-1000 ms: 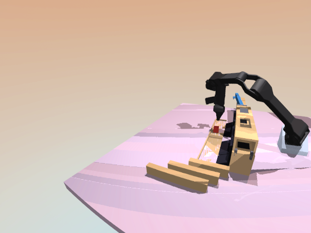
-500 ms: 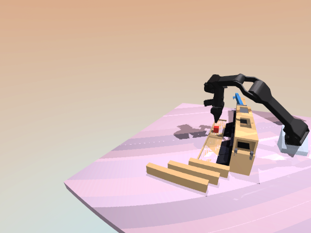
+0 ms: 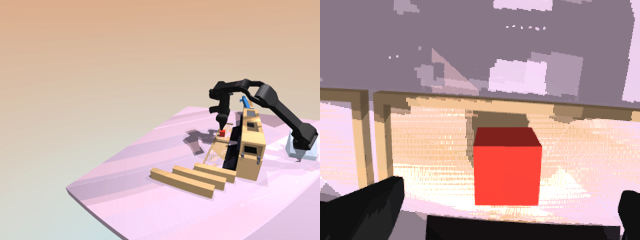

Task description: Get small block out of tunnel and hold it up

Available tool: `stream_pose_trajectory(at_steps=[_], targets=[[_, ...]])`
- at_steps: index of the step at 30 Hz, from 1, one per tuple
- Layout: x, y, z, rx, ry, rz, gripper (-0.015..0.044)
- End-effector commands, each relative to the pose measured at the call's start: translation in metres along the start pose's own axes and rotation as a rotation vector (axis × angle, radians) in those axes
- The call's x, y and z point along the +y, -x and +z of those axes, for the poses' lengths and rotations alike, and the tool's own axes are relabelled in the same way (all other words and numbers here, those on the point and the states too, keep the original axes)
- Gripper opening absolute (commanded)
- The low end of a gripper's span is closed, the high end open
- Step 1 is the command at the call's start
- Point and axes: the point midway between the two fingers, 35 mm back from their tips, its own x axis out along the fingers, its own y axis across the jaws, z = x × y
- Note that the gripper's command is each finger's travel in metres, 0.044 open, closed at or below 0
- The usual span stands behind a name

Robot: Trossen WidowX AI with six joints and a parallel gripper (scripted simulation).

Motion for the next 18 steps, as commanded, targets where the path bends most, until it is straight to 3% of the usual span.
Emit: stream_pose_trajectory(at_steps=[1,18], targets=[[0.0,-0.01,-0.001,0.004,-0.011,0.009,0.044],[0.001,-0.038,-0.002,0.004,-0.01,0.011,0.044]])
